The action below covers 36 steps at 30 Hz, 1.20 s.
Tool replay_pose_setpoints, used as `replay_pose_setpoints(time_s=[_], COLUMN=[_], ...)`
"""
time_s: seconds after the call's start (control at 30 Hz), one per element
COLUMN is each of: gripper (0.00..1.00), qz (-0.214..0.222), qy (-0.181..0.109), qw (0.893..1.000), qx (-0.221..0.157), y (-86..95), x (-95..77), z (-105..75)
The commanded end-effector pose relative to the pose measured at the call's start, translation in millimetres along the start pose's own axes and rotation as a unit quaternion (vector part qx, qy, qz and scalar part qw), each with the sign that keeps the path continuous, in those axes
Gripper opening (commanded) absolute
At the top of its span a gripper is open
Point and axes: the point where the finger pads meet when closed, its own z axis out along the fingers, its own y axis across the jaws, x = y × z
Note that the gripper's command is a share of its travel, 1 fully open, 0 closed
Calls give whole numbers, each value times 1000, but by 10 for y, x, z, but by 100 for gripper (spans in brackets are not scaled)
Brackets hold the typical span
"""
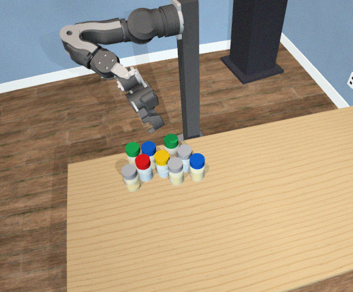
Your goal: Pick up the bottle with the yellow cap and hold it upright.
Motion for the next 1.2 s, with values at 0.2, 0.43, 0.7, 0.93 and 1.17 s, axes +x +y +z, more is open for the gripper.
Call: replay_pose_setpoints(time_s=[0.2, 0.43, 0.7, 0.93, 1.17], gripper=[45, 45, 45, 45, 45], qz=[-1, -1, -1, -7, -17], qy=[0, 0, 0, -13, -31], qw=[1000, 1000, 1000, 1000, 998], qx=[-1, -1, -1, 17, 46], y=[7, 7, 7, 37, 84], x=[1, 1, 1, -144, -362], z=[-4, -4, -4, 6, 22])
